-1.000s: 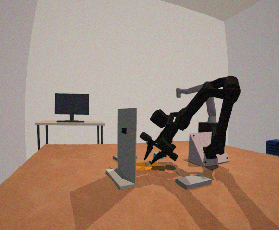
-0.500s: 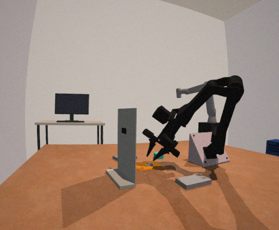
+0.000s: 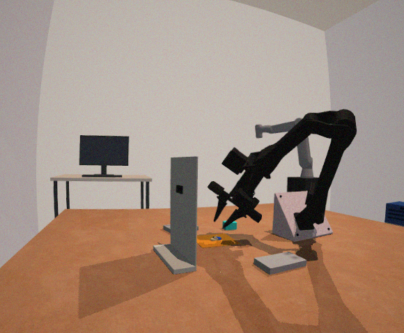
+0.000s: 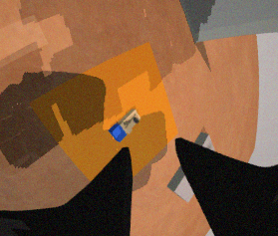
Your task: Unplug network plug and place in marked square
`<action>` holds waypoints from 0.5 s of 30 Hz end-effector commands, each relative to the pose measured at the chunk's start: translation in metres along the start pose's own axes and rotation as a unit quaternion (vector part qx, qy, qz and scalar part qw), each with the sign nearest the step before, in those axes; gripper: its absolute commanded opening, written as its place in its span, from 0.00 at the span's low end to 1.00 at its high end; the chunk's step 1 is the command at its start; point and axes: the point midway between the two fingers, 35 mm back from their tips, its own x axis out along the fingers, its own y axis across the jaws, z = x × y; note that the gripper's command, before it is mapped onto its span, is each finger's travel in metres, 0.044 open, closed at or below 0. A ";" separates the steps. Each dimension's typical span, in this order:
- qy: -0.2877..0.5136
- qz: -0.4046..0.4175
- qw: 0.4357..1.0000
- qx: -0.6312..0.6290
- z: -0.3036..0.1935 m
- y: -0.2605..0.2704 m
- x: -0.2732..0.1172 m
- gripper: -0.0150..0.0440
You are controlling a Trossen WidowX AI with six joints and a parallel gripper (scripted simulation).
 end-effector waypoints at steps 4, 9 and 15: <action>-0.002 -0.005 1.000 -0.006 0.001 -0.009 -0.008 0.52; -0.001 -0.005 1.000 -0.006 0.000 -0.014 -0.014 0.52; -0.001 -0.005 1.000 -0.006 0.000 -0.019 -0.021 0.52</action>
